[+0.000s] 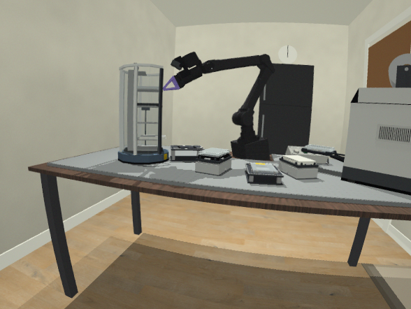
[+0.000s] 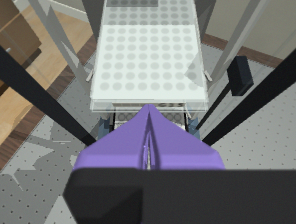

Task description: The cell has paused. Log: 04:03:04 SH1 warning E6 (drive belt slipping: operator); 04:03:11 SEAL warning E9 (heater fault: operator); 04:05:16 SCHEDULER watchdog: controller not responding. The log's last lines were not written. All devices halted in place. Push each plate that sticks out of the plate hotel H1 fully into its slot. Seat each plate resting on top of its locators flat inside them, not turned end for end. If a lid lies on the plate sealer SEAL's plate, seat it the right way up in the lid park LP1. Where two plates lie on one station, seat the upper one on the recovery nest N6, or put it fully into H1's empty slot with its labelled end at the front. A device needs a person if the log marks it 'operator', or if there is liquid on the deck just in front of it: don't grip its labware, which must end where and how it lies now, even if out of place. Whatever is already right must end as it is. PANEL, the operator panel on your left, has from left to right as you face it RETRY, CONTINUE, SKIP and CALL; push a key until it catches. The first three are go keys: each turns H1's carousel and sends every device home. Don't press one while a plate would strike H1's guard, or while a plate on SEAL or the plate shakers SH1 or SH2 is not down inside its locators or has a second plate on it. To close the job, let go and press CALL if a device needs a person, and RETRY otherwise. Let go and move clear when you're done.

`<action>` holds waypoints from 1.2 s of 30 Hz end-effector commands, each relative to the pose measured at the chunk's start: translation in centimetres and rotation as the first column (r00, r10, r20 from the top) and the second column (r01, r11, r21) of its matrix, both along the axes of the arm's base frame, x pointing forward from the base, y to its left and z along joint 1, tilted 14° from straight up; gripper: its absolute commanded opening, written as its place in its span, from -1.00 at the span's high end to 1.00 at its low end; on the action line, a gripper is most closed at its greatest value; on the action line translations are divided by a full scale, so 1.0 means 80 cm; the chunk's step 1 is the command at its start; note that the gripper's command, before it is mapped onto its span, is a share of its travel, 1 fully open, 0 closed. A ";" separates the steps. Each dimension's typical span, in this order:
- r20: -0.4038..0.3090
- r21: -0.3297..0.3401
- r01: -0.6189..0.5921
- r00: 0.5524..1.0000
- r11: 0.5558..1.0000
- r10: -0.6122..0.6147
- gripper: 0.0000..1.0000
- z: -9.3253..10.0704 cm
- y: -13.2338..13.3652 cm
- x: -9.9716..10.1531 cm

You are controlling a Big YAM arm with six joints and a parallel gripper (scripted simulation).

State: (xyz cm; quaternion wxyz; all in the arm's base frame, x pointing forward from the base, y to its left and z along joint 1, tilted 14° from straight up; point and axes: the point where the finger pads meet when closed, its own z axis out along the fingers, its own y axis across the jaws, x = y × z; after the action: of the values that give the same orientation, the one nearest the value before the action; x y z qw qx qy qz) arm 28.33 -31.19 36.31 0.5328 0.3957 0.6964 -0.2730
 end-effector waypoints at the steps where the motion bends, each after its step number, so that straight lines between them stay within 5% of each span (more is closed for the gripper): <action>1: 0.014 -0.010 -0.006 1.000 1.000 0.006 1.00 0.008 0.010 -0.002; 14: 0.015 -0.001 -0.004 1.000 1.000 0.004 1.00 0.000 0.029 -0.014; 15: 0.050 -0.030 0.003 0.999 1.000 -0.002 1.00 0.035 0.026 -0.016; 17: 0.015 -0.001 -0.004 1.000 1.000 0.004 1.00 -0.002 0.034 -0.017; 31: 0.014 0.000 -0.004 1.000 1.000 0.004 1.00 -0.008 0.054 -0.030; 32: 0.053 -0.031 0.001 0.999 1.000 0.000 1.00 0.029 0.052 -0.031; 34: 0.014 0.000 -0.004 1.000 1.000 0.004 1.00 -0.010 0.059 -0.034; 36: 0.014 0.000 -0.004 1.000 1.000 0.004 1.00 -0.011 0.062 -0.036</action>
State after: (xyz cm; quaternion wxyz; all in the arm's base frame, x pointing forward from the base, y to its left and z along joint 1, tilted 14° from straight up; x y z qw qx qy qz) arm 25.61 -26.95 35.14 0.5334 0.3953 0.6954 -0.2751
